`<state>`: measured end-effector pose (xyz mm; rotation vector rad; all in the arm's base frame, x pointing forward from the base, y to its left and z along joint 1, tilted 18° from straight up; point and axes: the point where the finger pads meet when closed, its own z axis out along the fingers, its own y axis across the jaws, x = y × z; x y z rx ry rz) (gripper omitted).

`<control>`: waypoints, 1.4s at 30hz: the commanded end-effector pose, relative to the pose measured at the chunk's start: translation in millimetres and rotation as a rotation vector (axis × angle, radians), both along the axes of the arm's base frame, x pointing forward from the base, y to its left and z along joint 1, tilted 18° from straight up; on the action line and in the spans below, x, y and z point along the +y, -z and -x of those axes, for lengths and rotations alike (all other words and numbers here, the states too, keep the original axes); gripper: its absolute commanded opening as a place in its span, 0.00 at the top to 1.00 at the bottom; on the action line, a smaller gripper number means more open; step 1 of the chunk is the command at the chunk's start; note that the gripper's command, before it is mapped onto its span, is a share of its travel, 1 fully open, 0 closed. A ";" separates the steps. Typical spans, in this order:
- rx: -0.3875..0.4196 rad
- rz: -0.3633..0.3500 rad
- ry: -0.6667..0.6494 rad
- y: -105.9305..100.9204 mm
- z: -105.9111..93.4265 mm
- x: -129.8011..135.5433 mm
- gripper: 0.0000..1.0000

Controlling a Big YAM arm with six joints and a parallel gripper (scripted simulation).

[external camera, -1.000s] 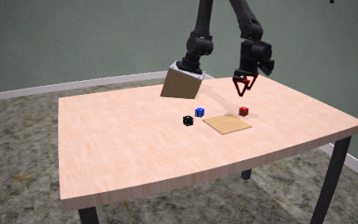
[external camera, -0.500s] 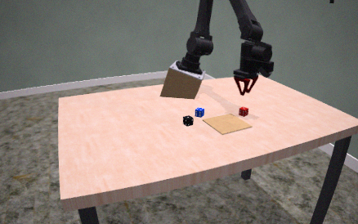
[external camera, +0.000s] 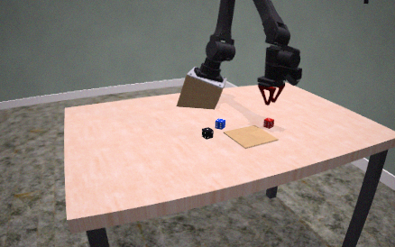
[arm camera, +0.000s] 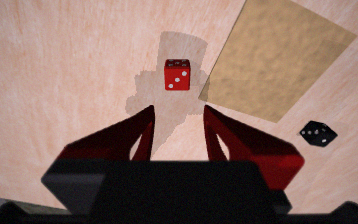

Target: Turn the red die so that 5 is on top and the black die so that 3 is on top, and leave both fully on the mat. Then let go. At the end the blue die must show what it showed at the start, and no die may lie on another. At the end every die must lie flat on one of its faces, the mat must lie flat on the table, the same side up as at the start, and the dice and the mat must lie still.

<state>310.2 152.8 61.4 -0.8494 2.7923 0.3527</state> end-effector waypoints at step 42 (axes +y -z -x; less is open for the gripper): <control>-0.010 -0.004 0.007 23.4 -5.9 13.2 0.56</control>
